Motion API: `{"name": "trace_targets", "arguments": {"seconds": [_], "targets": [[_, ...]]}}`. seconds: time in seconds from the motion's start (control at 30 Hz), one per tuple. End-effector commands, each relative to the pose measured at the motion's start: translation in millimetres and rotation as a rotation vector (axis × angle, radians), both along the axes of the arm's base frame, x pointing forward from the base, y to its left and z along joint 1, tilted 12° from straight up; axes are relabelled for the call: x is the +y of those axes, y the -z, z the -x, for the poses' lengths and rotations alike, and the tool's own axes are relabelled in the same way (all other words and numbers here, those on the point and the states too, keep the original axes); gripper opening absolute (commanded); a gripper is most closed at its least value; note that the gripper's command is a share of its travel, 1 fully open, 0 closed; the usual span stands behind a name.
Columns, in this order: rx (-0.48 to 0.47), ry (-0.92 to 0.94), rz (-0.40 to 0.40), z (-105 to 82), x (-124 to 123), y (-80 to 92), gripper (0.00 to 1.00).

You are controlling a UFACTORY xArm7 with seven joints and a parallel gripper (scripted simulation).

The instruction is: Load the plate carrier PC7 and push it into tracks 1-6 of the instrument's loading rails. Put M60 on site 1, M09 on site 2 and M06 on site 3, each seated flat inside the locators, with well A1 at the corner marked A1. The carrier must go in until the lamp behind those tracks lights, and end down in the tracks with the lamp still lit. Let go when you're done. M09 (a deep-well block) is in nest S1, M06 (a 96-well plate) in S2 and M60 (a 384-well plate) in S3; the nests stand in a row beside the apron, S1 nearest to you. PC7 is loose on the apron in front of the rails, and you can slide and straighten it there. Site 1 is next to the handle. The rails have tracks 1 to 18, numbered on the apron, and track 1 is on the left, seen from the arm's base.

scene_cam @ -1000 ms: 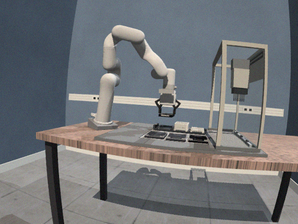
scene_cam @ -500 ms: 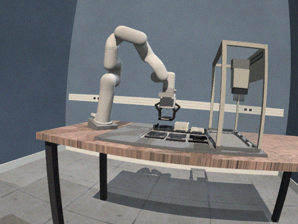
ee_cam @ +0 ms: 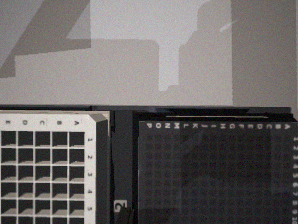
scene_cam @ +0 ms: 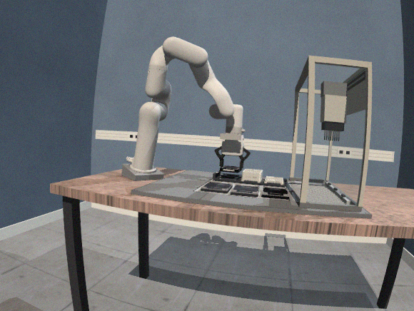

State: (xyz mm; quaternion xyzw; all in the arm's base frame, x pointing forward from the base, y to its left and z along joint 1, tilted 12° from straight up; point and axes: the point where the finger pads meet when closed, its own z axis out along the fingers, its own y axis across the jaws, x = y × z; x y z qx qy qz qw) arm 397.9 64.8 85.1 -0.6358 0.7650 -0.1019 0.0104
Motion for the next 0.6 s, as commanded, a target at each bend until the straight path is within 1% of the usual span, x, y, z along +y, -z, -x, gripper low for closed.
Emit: {"name": "trace_targets", "arguments": {"seconds": [0.0, 0.27, 0.57], "targets": [[-0.003, 0.000, 0.000, -1.8, 0, 4.8, 0.00], [-0.003, 0.000, 0.000, -3.8, -2, 18.0, 0.00], [-0.003, 0.000, 0.000, -3.9, -2, 18.4, 0.00]]}}
